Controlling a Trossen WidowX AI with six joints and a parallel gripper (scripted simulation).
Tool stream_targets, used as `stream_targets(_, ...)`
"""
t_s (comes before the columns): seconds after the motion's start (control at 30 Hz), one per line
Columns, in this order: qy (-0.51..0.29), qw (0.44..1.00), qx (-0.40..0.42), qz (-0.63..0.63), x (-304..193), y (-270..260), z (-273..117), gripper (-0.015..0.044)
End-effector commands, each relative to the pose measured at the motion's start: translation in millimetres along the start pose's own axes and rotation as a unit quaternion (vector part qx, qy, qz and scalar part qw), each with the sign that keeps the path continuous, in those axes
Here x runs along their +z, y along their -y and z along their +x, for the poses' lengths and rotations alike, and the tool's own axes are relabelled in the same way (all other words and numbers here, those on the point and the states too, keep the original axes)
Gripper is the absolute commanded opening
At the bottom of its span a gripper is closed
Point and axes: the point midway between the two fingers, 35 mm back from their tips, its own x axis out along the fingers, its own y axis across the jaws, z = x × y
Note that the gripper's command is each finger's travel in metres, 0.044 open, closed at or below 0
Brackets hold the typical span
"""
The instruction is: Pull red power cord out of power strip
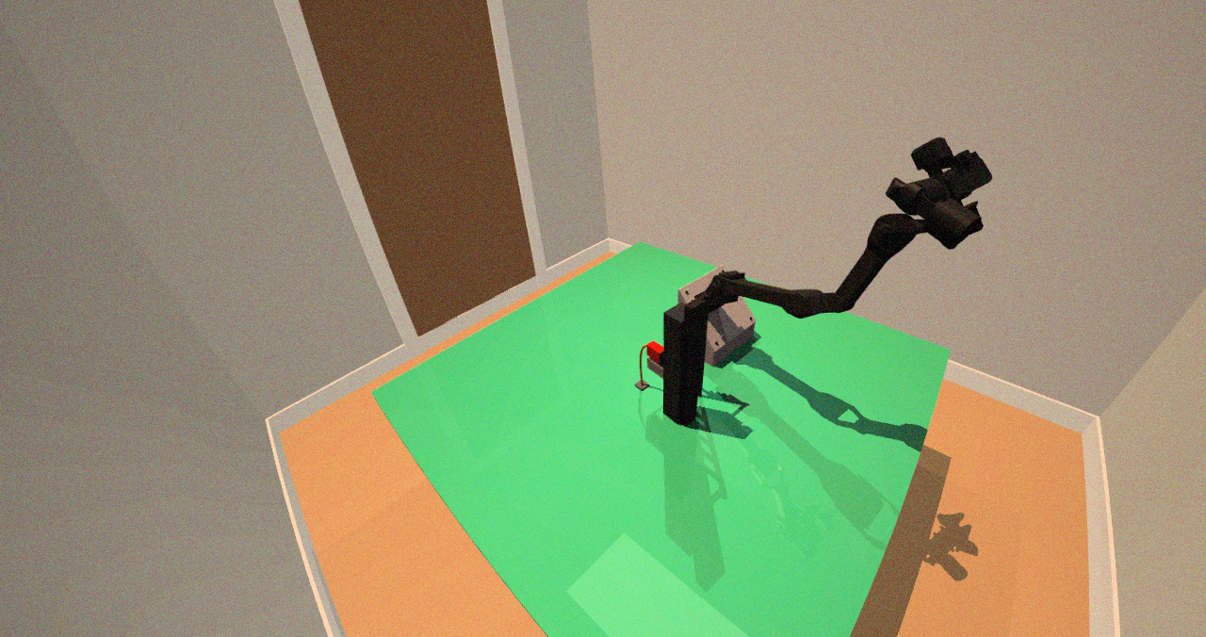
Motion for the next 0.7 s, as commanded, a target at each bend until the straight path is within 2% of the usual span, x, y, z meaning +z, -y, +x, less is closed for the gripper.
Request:
stream_targets(0.0, 0.001, 1.000, 0.001, 0.000, 0.0, -1.0, 0.0, 0.0374)
stream_targets(0.1, 0.008, 1.000, 0.021, -0.001, 0.2, -15.3, 0.3, 0.0295)
stream_targets(0.27, 0.033, 0.995, 0.098, -0.003, -0.9, -69.6, -4.8, 0.0164)
stream_targets(0.53, 0.078, 0.960, 0.262, -0.064, -22.0, -182.2, -40.6, 0.0160)
stream_targets(0.67, 0.084, 0.945, 0.305, -0.077, -31.3, -209.2, -55.1, 0.0160)
